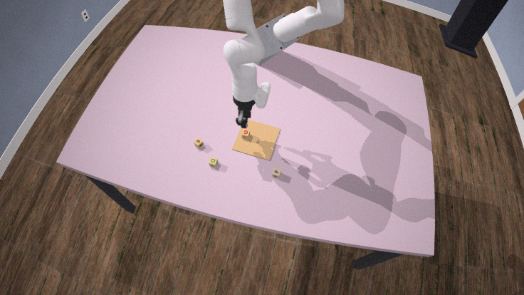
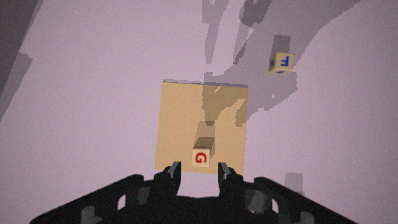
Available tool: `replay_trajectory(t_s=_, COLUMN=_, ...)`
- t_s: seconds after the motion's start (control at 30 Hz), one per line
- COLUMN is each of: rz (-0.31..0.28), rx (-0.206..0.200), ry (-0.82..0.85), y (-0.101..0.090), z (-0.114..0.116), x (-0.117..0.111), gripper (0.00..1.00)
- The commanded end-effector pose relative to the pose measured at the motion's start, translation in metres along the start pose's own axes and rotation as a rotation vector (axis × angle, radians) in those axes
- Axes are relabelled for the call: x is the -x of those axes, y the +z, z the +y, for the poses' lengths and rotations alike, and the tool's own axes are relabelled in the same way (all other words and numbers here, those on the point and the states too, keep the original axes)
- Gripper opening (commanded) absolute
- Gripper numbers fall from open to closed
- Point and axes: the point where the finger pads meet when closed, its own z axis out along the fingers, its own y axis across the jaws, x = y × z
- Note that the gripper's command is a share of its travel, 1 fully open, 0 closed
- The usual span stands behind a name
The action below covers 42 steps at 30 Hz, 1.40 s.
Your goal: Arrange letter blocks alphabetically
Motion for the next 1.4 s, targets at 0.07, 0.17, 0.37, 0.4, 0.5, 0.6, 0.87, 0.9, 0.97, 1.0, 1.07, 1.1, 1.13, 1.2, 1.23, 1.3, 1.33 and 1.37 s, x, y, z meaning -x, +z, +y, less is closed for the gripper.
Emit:
replay_trajectory(t_s=0.07, rz=-0.004, rx=0.004, ry=0.003, y=-0.002, z=0.001, x=0.002, gripper=1.0)
replay_trajectory(t_s=0.17, rz=-0.004, rx=0.004, ry=0.003, y=-0.002, z=0.001, x=0.002, gripper=1.0)
replay_trajectory(t_s=0.37, rz=-0.004, rx=0.004, ry=0.003, y=-0.002, z=0.001, x=0.002, gripper=1.0)
replay_trajectory(t_s=0.4, rz=-0.004, rx=0.004, ry=0.003, y=-0.002, z=0.001, x=0.002, gripper=1.0)
replay_trajectory(t_s=0.5, rz=-0.004, rx=0.004, ry=0.003, y=-0.002, z=0.001, x=0.002, gripper=1.0)
replay_trajectory(t_s=0.6, rz=-0.004, rx=0.004, ry=0.003, y=-0.002, z=0.001, x=0.002, gripper=1.0)
replay_trajectory(t_s=0.87, rz=-0.004, rx=0.003, ry=0.026, y=-0.002, z=0.002, x=0.004, gripper=1.0)
replay_trajectory(t_s=0.9, rz=-0.004, rx=0.003, ry=0.026, y=-0.002, z=0.002, x=0.004, gripper=1.0)
replay_trajectory(t_s=0.97, rz=-0.005, rx=0.001, ry=0.053, y=-0.001, z=0.004, x=0.005, gripper=1.0)
replay_trajectory(t_s=1.0, rz=-0.006, rx=0.0, ry=0.072, y=-0.001, z=0.005, x=0.006, gripper=1.0)
replay_trajectory(t_s=1.07, rz=-0.007, rx=-0.003, ry=0.12, y=0.0, z=0.008, x=0.009, gripper=1.0)
replay_trajectory(t_s=1.1, rz=-0.007, rx=-0.005, ry=0.15, y=0.0, z=0.01, x=0.011, gripper=1.0)
replay_trajectory(t_s=1.13, rz=-0.008, rx=-0.007, ry=0.183, y=0.001, z=0.013, x=0.013, gripper=1.0)
replay_trajectory(t_s=1.2, rz=-0.01, rx=-0.011, ry=0.259, y=0.002, z=0.018, x=0.017, gripper=1.0)
replay_trajectory(t_s=1.23, rz=-0.011, rx=-0.013, ry=0.302, y=0.002, z=0.021, x=0.02, gripper=1.0)
replay_trajectory(t_s=1.3, rz=-0.014, rx=-0.016, ry=0.397, y=0.004, z=0.028, x=0.025, gripper=1.0)
replay_trajectory(t_s=1.33, rz=-0.015, rx=-0.018, ry=0.448, y=0.004, z=0.032, x=0.028, gripper=1.0)
replay_trajectory(t_s=1.37, rz=-0.016, rx=-0.019, ry=0.501, y=0.005, z=0.036, x=0.03, gripper=1.0)
